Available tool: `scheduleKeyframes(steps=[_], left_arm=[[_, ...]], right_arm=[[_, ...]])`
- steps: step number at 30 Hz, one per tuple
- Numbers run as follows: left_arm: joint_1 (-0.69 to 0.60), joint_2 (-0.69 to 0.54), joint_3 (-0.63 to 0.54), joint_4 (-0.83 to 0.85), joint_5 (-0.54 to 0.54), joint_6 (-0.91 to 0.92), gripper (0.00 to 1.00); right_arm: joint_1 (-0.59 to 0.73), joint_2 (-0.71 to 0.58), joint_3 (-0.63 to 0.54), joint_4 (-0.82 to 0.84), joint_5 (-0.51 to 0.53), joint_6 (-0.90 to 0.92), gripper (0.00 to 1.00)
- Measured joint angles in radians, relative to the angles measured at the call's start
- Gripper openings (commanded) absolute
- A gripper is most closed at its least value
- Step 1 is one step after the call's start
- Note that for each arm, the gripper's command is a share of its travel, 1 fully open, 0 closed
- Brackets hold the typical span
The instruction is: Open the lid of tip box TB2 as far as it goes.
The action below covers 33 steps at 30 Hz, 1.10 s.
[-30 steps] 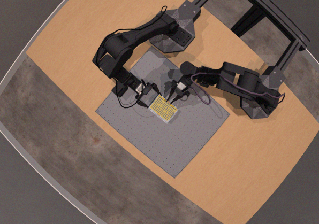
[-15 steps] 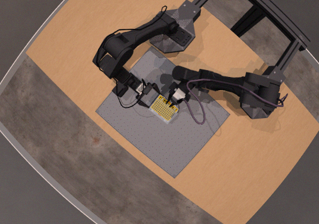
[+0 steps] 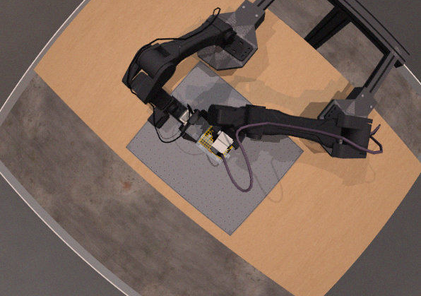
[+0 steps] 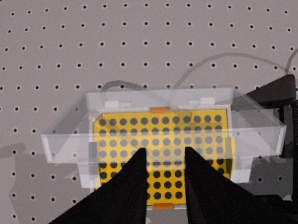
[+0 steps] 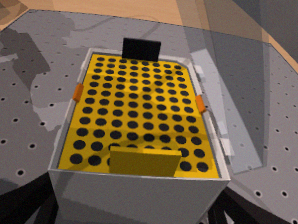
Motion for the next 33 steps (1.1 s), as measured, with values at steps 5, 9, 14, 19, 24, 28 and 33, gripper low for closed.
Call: scheduleKeyframes(steps=[5,9,14,19,24,28,33], left_arm=[[0.036,0.029,0.122,-0.145,0.069,-0.013,0.12],[0.034,0.039,0.146,-0.199,0.094,-0.021,0.12],[0.034,0.043,0.157,-0.223,0.107,-0.028,0.12],[0.034,0.044,0.158,-0.228,0.111,-0.030,0.12],[0.034,0.044,0.158,-0.229,0.111,-0.031,0.12],[0.034,0.044,0.158,-0.229,0.112,-0.031,0.12],[0.034,0.044,0.158,-0.228,0.109,-0.035,0.12]], right_arm=[[0.000,0.000,0.000,0.000,0.000,0.000,0.84],[0.000,0.000,0.000,0.001,0.000,0.001,0.84],[0.000,0.000,0.000,0.001,-0.001,0.001,0.84],[0.000,0.000,0.000,0.001,-0.001,0.001,0.84],[0.000,0.000,0.000,0.001,-0.002,0.001,0.84],[0.000,0.000,0.000,0.001,-0.002,0.001,0.84],[0.000,0.000,0.000,0.001,-0.002,0.001,0.84]])
